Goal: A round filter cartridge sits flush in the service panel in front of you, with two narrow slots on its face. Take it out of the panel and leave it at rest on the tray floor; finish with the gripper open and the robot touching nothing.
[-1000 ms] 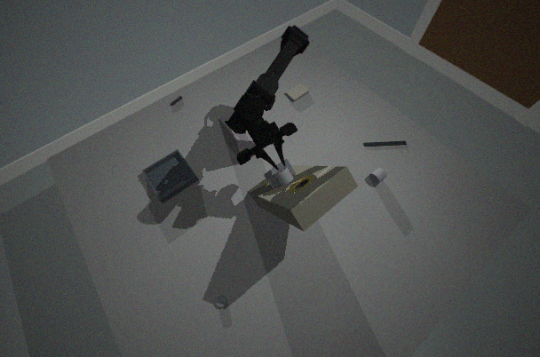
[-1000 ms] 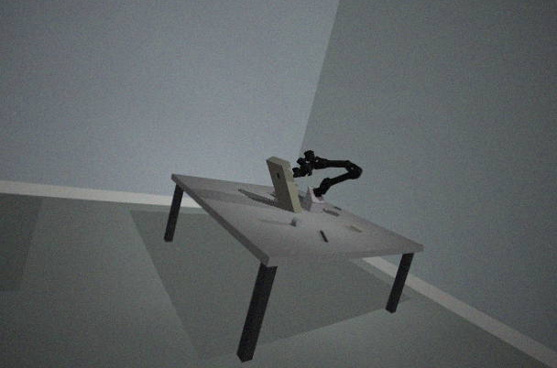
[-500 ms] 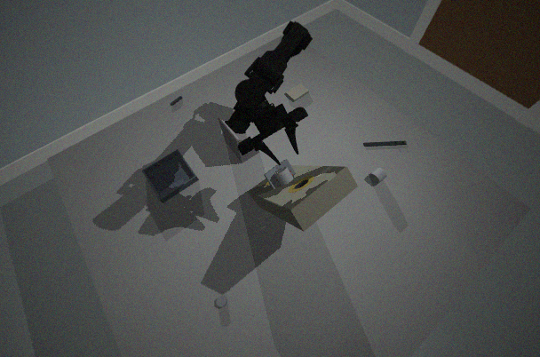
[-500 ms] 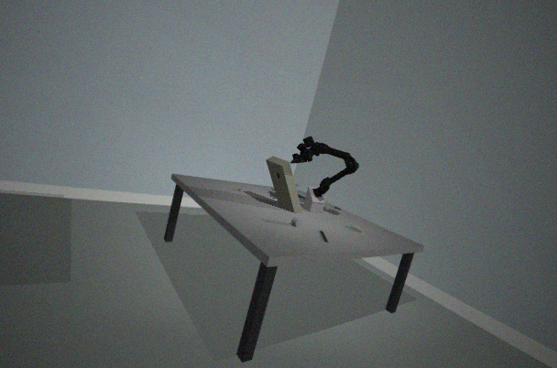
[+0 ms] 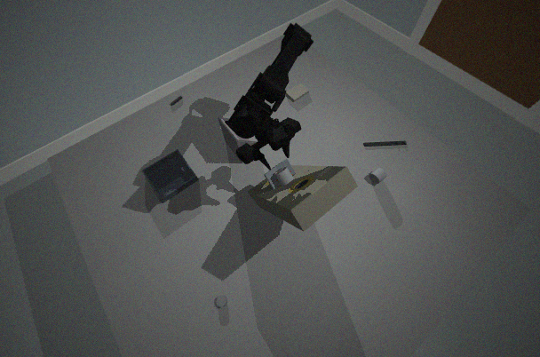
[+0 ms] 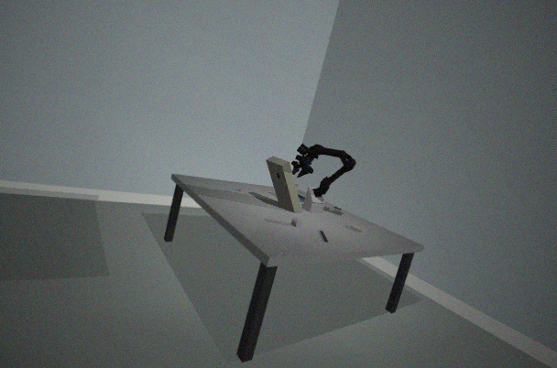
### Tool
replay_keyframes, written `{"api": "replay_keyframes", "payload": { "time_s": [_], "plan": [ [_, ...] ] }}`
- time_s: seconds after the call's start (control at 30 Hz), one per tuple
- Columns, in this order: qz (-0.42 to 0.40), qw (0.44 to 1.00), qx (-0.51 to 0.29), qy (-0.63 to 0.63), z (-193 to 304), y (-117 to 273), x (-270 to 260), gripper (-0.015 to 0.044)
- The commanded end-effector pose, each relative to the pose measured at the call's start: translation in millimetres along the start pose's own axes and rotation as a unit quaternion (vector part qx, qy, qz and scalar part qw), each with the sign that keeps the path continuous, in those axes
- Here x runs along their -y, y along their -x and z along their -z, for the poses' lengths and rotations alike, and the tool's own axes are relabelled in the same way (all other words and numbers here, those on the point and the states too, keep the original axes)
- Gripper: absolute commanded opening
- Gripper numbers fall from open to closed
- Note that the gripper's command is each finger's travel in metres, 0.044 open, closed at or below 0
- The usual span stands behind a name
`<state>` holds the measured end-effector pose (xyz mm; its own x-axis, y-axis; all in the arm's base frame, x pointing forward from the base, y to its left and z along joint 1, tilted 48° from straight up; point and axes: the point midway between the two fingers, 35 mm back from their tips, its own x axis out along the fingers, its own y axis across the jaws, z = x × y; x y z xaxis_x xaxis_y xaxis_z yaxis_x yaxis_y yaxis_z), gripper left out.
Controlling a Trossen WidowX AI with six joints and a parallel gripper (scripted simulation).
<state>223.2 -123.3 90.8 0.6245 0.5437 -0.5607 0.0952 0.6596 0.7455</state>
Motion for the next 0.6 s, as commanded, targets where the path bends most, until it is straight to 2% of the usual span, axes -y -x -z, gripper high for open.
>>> {"api": "replay_keyframes", "payload": {
  "time_s": [0.0, 0.57],
  "plan": [
    [0.000, 1.000, -0.022, 0.020, 10.8, -5.1, -1.0, 0.0305],
    [0.002, 1.000, -0.022, 0.021, 11.0, -30.4, 0.5, 0.0305]
  ]
}}
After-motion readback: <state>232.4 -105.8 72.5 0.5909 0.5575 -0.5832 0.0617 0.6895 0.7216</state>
